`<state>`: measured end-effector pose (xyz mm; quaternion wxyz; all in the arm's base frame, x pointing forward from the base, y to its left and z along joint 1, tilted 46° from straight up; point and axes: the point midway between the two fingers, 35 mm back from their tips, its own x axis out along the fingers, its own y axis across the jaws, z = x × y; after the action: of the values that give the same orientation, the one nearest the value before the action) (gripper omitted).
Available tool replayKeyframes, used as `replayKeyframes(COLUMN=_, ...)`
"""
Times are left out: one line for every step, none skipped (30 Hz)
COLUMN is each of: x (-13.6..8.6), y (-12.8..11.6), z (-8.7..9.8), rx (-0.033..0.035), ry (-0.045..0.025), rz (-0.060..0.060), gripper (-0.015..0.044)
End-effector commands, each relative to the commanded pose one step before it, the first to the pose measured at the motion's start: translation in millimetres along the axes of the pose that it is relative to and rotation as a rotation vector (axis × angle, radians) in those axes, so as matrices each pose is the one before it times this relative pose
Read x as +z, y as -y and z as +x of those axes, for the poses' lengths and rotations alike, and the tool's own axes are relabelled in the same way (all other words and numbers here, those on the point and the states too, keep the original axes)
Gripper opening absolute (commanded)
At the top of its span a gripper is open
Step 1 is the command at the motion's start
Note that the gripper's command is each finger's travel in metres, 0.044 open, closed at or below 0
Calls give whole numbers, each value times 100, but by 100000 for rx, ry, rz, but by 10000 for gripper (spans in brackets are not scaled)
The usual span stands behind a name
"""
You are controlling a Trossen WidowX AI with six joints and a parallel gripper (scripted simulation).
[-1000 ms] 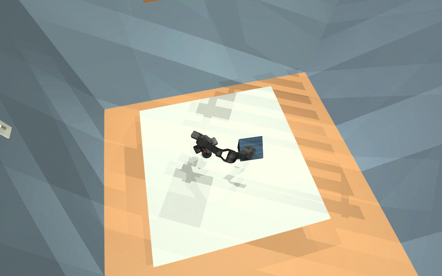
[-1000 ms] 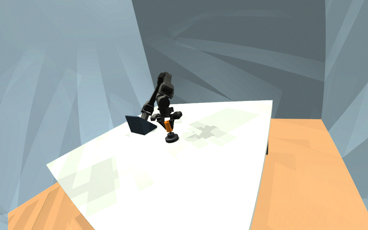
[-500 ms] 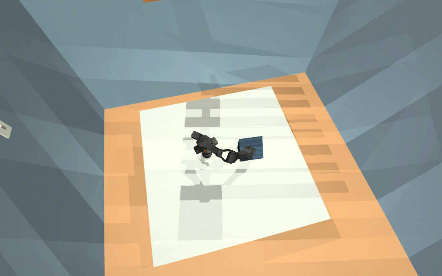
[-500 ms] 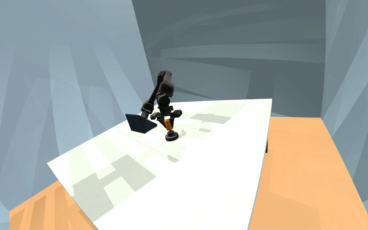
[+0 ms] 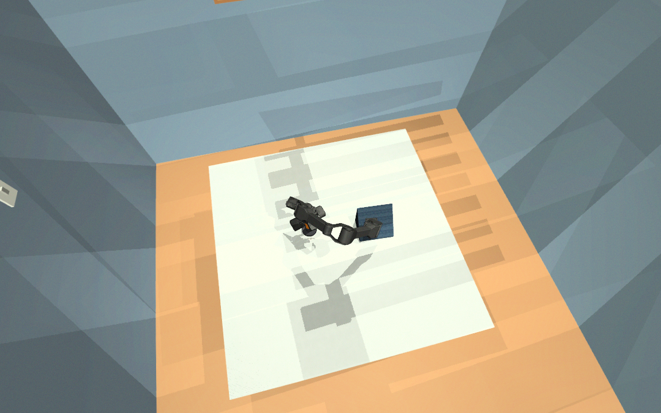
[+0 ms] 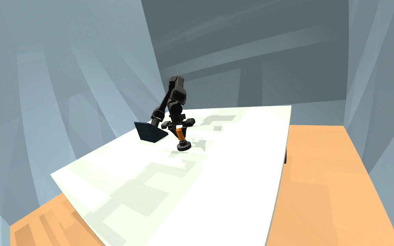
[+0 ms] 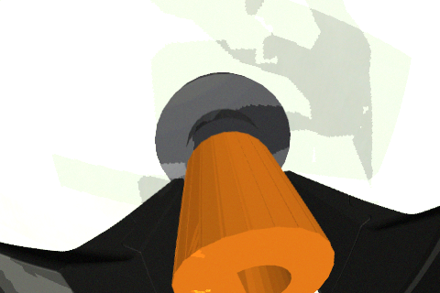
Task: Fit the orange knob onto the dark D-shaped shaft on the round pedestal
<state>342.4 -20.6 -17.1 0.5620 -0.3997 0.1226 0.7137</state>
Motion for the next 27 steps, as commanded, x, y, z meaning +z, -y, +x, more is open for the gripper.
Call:
replayKeyframes(x=84, y=-66, z=344, rx=-403, ry=237, rz=287, gripper=0)
replayKeyframes(x=21, y=-20, z=94, rx=-1, ry=5, rz=-24, gripper=0)
replayKeyframes(x=15, y=-11, z=89, rx=-2, ry=4, rz=-7, gripper=0)
replayKeyframes(x=11, y=-4, z=97, rx=-2, ry=4, rz=-3, gripper=0)
replayKeyframes(x=4, y=3, z=104, rx=-3, ry=4, rz=-2, gripper=0)
replayKeyframes(x=-4, y=9, z=106, rx=-3, ry=4, rz=-2, gripper=0)
replayKeyframes(x=-8, y=10, z=103, rx=-3, ry=4, rz=-2, gripper=0)
replayKeyframes(x=-10, y=8, z=96, rx=-3, ry=3, rz=-1, gripper=0)
replayKeyframes(x=-14, y=4, z=91, rx=-3, ry=3, rz=-1, gripper=0)
replayKeyframes(x=-15, y=0, z=93, rx=-2, ry=3, rz=-1, gripper=0)
replayKeyframes(x=-14, y=-2, z=96, rx=-2, ry=3, rz=-1, gripper=0)
replayKeyframes(x=-10, y=-1, z=98, rx=-2, ry=3, rz=-1, gripper=0)
replayKeyframes(x=-5, y=-1, z=56, rx=-1, ry=2, rz=-1, gripper=0)
replayKeyframes(x=17, y=57, z=-208, rx=533, ry=-294, rz=-757, gripper=0)
replayKeyframes(x=0, y=0, z=0, rx=0, ry=0, rz=0, gripper=0)
replayKeyframes(x=0, y=0, z=0, rx=0, ry=0, rz=0, gripper=0)
replayKeyframes(x=0, y=0, z=0, rx=0, ry=0, rz=0, gripper=0)
replayKeyframes(x=0, y=0, z=0, rx=0, ry=0, rz=0, gripper=0)
replayKeyframes(x=0, y=0, z=0, rx=0, ry=0, rz=0, gripper=0)
replayKeyframes(x=0, y=0, z=0, rx=0, ry=0, rz=0, gripper=0)
replayKeyframes(x=0, y=0, z=0, rx=0, ry=0, rz=0, gripper=26)
replayKeyframes(x=0, y=0, z=0, rx=0, ry=0, rz=0, gripper=53)
replayKeyframes(x=0, y=0, z=0, rx=0, ry=0, rz=0, gripper=79)
replayKeyframes(x=0, y=0, z=0, rx=0, ry=0, rz=0, gripper=105)
replayKeyframes(x=0, y=0, z=0, rx=0, ry=0, rz=0, gripper=131)
replayKeyframes(x=0, y=0, z=0, rx=0, ry=0, rz=0, gripper=157)
replayKeyframes(x=0, y=0, z=0, rx=0, ry=0, rz=0, gripper=184)
